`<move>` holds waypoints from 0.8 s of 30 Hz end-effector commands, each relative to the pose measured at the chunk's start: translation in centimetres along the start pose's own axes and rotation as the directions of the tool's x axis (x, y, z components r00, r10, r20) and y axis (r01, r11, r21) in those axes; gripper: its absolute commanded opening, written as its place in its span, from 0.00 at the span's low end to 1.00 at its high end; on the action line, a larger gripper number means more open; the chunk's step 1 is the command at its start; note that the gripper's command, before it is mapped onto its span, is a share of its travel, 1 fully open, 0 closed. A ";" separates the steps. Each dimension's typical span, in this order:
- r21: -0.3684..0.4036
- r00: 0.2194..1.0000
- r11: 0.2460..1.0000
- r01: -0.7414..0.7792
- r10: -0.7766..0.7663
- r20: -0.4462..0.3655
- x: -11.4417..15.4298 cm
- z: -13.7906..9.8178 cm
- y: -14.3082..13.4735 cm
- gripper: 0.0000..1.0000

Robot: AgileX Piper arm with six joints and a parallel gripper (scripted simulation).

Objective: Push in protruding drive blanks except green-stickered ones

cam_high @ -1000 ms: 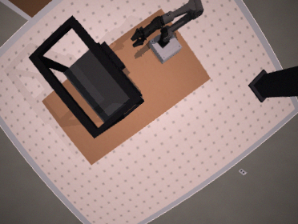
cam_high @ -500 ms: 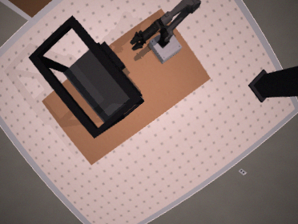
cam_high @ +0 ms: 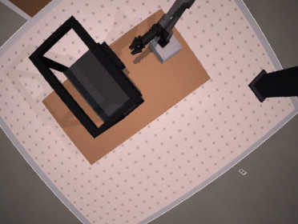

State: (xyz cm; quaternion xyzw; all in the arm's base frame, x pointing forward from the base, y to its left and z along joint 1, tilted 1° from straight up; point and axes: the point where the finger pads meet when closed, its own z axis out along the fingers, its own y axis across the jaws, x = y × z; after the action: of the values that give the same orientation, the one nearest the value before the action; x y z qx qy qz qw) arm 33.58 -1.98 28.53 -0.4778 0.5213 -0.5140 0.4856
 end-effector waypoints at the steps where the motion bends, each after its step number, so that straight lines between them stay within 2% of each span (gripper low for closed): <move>1: 0.003 1.000 1.000 0.000 0.000 -0.010 -0.4 0.5 -0.2 1.00; 14: 0.003 1.000 1.000 0.000 0.000 -0.010 -3.2 3.8 -0.6 1.00; 24: 0.003 1.000 1.000 0.000 0.000 -0.010 -4.0 4.8 -0.8 1.00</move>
State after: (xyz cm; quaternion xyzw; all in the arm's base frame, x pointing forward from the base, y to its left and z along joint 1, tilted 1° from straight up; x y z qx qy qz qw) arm 38.50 1.60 29.30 -0.4749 0.5233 -0.5168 0.4833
